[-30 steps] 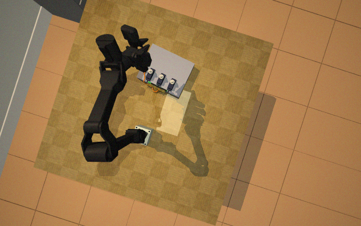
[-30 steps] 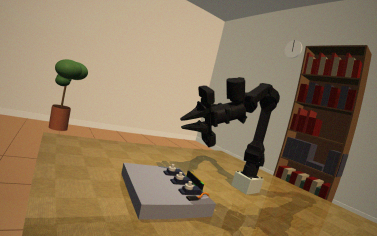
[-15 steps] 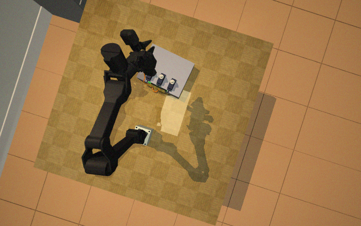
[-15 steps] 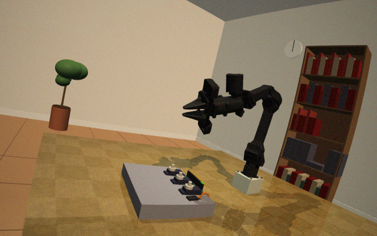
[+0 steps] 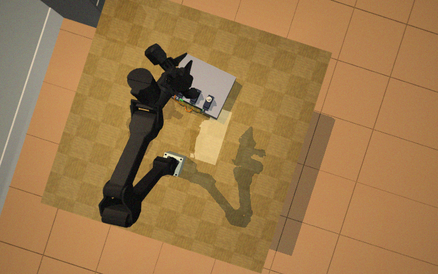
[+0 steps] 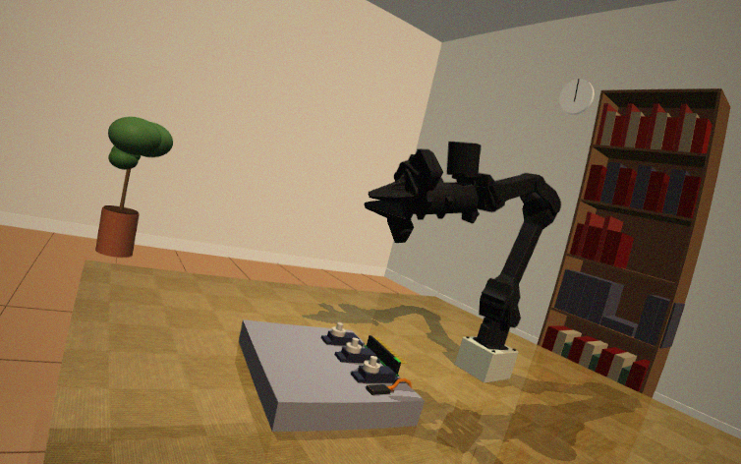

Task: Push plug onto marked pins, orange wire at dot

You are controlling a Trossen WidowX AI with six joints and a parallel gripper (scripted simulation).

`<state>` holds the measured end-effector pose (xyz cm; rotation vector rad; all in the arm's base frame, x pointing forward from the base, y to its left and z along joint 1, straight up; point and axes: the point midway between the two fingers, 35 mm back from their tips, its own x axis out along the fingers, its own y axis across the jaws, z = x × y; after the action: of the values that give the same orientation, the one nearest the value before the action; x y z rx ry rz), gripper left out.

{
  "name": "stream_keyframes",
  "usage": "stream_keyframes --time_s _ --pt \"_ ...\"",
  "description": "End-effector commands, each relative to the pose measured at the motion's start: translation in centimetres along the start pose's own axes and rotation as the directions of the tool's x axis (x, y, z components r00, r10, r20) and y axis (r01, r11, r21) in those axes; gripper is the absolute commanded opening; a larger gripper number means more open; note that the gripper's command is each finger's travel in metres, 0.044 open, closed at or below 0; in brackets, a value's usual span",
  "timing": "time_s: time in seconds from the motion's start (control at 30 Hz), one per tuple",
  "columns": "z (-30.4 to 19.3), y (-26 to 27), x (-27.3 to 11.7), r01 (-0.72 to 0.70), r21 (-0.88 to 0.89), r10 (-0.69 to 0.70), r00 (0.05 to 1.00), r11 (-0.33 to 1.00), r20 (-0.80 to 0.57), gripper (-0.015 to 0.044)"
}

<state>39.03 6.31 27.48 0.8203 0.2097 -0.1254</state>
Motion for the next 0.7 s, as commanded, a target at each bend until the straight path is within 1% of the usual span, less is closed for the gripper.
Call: stream_keyframes --time_s 0.0,0.33,0.67 --pt "1.1 -0.2 -0.9 -0.030 -0.085 0.031 0.999 0.996 0.017 0.0115" --pt "3.3 -0.7 -2.9 -0.070 -0.281 0.090 0.994 0.957 0.060 0.0115" --pt "5.1 -1.2 -5.1 -0.082 -0.475 0.150 0.983 0.876 0.107 0.0115"
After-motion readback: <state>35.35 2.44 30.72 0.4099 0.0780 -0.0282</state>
